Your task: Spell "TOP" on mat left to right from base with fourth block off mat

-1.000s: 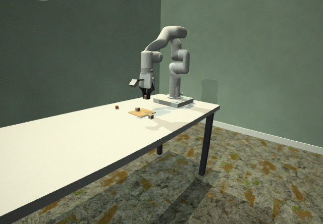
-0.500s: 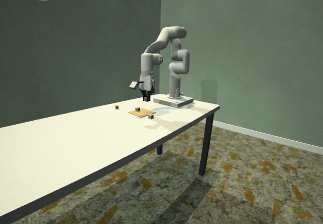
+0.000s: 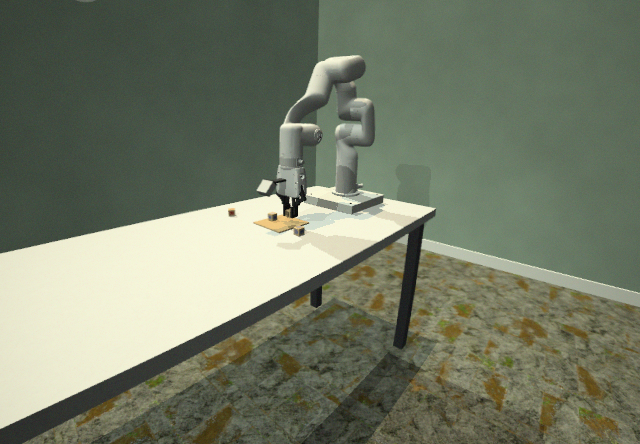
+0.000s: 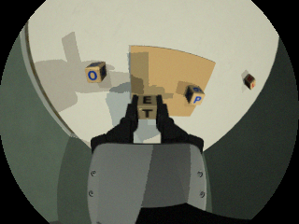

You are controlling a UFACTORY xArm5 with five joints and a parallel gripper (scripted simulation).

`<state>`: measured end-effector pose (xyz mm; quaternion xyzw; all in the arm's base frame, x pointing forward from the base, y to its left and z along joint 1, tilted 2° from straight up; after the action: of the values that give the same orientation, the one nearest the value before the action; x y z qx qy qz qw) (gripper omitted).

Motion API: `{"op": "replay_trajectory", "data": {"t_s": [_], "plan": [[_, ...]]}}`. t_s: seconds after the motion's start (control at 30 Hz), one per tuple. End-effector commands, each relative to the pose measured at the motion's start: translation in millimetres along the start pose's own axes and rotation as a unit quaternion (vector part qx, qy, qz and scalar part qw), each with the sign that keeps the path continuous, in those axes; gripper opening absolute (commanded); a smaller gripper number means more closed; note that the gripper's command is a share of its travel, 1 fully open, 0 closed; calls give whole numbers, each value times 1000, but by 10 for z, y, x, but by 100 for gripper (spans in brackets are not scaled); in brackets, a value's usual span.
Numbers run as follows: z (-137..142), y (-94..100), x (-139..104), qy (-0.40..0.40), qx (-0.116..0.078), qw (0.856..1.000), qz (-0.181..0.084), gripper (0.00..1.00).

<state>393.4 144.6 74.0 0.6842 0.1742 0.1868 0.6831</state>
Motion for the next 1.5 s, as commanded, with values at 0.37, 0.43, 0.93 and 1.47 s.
{"op": "replay_trajectory", "data": {"t_s": [0.37,0.43,0.93,1.47], "plan": [[2,-226,19,0,0,1000,1,21],[2,-226,19,0,0,1000,1,21],[2,-226,19,0,0,1000,1,21],[2,-226,19,0,0,1000,1,21]]}}
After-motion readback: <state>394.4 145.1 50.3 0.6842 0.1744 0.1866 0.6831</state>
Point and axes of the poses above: the point where the finger pads meet when closed, its own y axis back along the fingers, its own z axis across the jaws, x = y × z, the point moved 5 cm from there along y, back along the fingers, and after that the axes turned 15 degrees about y, right-handed, at the moved point
